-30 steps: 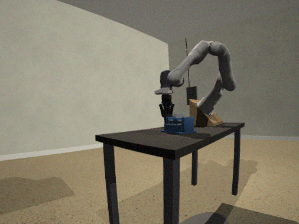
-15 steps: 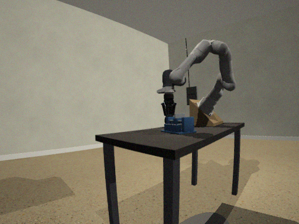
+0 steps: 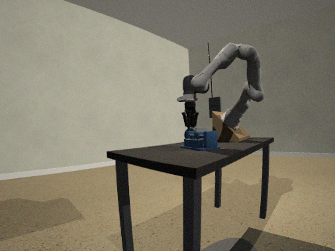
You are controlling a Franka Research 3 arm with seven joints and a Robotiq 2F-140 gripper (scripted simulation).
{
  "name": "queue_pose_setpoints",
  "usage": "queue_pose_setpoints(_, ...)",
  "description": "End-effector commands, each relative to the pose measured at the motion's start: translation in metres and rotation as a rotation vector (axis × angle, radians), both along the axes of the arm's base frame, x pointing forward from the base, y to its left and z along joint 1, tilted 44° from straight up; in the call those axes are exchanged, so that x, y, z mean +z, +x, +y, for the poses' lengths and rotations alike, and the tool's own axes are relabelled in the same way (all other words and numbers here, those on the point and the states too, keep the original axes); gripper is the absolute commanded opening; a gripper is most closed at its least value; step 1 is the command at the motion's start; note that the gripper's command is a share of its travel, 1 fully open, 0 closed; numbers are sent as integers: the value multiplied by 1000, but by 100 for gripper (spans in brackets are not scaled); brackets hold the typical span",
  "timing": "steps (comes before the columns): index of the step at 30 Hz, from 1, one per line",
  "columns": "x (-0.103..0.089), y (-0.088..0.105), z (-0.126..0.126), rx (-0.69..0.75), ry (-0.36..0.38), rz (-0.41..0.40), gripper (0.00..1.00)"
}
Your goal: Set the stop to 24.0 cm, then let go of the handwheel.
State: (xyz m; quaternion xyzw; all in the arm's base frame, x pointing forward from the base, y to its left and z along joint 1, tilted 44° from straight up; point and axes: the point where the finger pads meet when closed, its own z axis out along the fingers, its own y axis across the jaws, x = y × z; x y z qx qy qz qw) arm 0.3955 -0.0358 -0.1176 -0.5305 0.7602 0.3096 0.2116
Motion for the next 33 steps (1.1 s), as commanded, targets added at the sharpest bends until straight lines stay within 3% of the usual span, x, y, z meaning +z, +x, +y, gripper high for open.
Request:
queue_pose_setpoints(1, 6, 1, -7, -2, 1, 0, 4)
queue_pose_setpoints(11, 15, 11, -21, -2, 1, 0, 4)
queue_pose_setpoints(33, 15, 27, -30, -2, 1, 0, 4)
